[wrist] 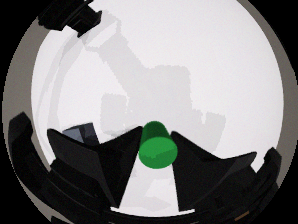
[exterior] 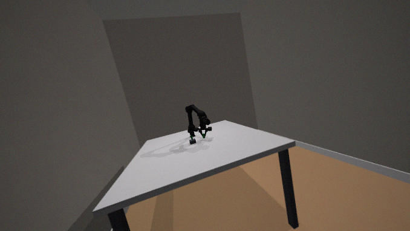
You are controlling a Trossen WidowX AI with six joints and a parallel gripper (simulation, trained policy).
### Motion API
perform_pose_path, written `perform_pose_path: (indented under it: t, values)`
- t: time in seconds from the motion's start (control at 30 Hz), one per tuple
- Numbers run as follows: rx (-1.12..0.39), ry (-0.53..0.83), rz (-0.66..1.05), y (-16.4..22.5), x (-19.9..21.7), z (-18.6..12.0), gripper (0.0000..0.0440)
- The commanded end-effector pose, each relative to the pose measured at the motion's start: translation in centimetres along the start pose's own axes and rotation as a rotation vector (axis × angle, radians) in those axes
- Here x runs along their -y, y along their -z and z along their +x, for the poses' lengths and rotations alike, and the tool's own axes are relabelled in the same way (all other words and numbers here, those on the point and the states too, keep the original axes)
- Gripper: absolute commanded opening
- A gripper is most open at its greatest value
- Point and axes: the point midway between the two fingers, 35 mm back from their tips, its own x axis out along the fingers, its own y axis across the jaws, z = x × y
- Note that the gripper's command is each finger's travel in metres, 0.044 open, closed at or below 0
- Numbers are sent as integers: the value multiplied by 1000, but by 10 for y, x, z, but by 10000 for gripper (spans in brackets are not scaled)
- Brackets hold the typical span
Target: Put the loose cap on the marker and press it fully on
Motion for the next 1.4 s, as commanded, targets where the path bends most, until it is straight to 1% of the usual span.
perform_pose_path:
  t: [0.0,0.3,0.67,0.93,1.37]
  values:
    - [-29,15,-4,5,-1,-13,61]
    - [-70,54,13,16,-10,-45,56]
    - [-72,80,59,31,-38,-73,47]
    - [-57,77,103,37,-64,-83,36]
    - [-28,75,190,45,-111,-88,12]
